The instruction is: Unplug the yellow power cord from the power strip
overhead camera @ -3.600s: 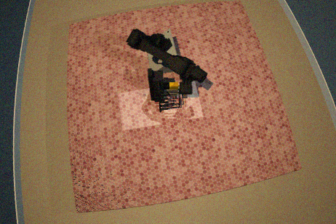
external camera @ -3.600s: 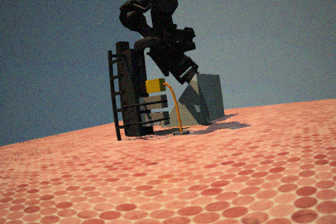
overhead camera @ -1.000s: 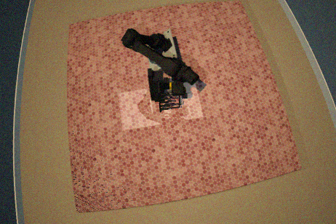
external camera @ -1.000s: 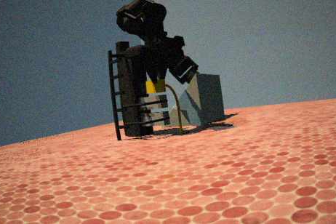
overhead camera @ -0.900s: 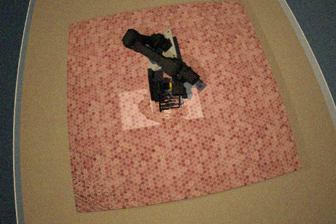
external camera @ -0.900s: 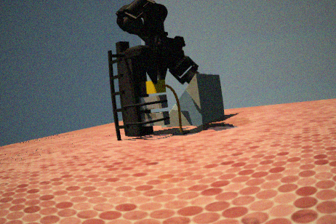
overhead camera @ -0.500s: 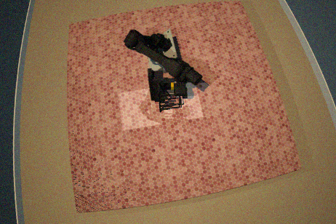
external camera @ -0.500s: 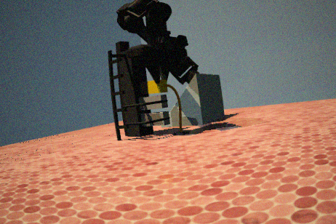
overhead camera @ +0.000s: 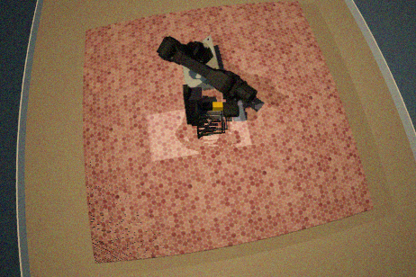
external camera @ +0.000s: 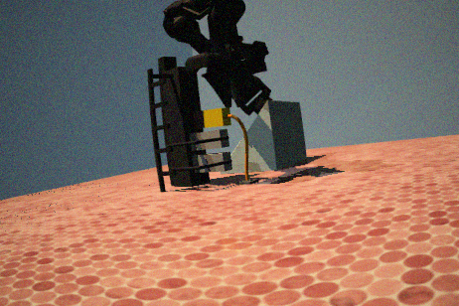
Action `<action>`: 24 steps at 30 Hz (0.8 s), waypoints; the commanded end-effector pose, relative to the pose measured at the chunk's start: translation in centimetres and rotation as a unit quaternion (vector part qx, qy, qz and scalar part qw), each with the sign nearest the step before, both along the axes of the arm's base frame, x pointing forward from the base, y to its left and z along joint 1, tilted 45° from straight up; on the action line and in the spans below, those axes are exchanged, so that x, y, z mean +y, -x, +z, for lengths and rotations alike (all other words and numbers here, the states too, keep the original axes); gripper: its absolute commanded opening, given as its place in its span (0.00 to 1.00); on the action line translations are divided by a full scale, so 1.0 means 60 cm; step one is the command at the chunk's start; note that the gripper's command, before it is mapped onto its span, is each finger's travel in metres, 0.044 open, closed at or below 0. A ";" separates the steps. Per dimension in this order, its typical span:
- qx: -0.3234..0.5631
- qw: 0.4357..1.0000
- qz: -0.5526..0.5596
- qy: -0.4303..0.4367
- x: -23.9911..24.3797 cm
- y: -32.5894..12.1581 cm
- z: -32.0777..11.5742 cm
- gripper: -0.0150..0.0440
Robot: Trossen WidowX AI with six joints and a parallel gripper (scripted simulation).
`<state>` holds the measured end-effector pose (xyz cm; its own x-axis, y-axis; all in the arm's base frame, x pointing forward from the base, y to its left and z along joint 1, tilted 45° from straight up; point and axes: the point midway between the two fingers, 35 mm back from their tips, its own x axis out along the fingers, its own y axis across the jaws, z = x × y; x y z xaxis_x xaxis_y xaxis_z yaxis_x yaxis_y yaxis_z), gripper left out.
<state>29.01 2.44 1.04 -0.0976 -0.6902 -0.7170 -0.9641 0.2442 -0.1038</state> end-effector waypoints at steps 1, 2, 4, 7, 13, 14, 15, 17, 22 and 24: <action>0.000 1.000 0.000 0.001 -0.001 0.000 0.001 0.53; 0.000 1.000 0.000 0.001 -0.001 0.000 0.001 0.53; 0.000 1.000 0.000 0.001 -0.001 0.000 0.001 0.53; 0.002 1.000 0.004 0.003 0.007 -0.001 0.007 0.53; 0.002 1.000 0.004 0.003 0.003 0.001 0.012 0.53; 0.002 1.000 0.004 0.003 0.001 0.001 0.013 0.53; 0.002 1.000 0.004 0.003 -0.001 0.002 0.015 0.53; 0.002 1.000 0.004 0.003 -0.005 0.003 0.019 0.53; 0.003 1.000 0.004 0.003 -0.014 0.007 0.029 0.53; 0.003 1.000 0.004 0.003 -0.018 0.008 0.033 0.53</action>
<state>28.72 1.82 2.63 -0.0941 -0.6927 -0.7151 -0.9654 0.2389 -0.1044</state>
